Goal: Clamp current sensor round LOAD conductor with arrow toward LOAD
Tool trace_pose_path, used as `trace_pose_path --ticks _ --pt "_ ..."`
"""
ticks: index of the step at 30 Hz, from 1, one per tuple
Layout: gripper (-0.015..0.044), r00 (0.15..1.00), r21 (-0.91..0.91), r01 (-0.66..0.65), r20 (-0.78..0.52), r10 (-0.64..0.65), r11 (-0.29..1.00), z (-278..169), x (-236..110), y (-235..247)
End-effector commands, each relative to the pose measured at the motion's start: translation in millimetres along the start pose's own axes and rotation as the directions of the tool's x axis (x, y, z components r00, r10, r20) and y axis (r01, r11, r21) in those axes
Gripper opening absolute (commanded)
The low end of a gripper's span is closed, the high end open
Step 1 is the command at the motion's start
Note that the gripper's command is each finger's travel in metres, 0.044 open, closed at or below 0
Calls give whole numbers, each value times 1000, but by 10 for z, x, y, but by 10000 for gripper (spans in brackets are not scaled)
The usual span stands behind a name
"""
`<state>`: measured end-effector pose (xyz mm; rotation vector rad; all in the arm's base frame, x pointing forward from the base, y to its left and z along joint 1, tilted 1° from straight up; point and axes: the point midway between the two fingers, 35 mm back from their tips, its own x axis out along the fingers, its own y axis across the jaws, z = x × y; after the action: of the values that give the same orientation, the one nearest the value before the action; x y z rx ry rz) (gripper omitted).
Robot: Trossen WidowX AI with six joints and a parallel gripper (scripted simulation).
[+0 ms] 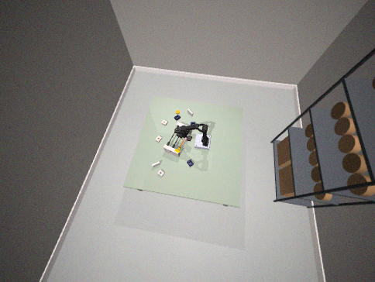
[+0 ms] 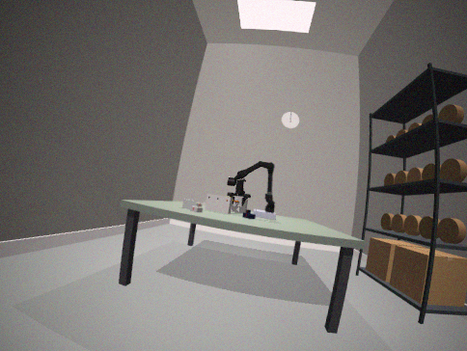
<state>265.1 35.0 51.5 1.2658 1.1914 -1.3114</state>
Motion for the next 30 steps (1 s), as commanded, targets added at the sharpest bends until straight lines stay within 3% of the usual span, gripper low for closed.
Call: trace_pose_path --ticks 1,9,30 --pt "208 1000 0 -2 0 2 1000 -1 -3 3" --pt "0 1000 0 -2 0 2 1000 -1 -3 3" --pt "0 1000 0 -2 0 2 1000 -1 -3 3"
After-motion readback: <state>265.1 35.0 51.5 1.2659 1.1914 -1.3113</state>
